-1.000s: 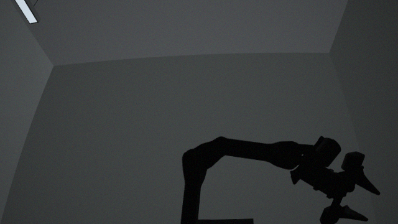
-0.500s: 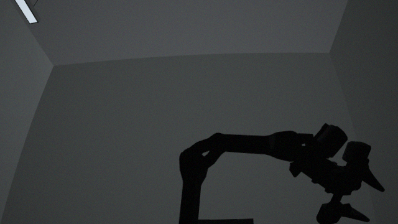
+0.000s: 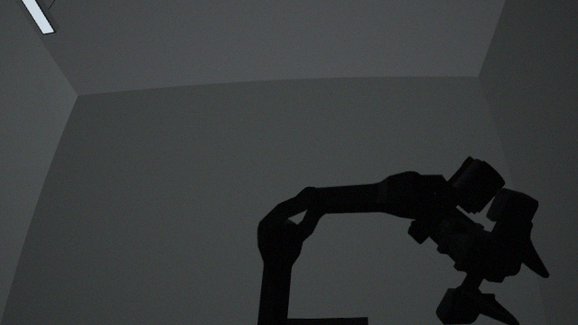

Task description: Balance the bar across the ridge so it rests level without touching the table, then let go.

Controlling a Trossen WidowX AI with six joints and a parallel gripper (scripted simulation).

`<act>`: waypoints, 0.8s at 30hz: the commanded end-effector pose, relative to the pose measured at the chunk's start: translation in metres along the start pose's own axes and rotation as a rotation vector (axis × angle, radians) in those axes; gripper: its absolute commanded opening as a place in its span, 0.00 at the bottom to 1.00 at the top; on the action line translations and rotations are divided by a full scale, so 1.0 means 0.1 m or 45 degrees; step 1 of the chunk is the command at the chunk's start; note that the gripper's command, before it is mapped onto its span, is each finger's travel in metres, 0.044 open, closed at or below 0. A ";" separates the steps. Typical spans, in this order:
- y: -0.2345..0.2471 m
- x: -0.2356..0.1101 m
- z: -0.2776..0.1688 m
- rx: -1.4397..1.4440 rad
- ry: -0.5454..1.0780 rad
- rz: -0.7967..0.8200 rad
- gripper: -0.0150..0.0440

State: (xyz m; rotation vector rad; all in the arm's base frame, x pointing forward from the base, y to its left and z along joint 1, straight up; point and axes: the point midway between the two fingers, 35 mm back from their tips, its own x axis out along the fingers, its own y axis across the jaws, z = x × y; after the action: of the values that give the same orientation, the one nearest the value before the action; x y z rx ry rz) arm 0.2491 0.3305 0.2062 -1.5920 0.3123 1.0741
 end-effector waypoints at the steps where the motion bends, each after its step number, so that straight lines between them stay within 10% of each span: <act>1: -0.05 0.04 -0.20 0.001 0.031 0.027 0.79; 24: -0.07 0.17 -1.45 -0.058 0.216 0.221 0.79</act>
State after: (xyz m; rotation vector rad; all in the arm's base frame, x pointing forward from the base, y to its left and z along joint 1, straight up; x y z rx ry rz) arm 0.3247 0.2250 0.1918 -1.7085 0.5289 1.0706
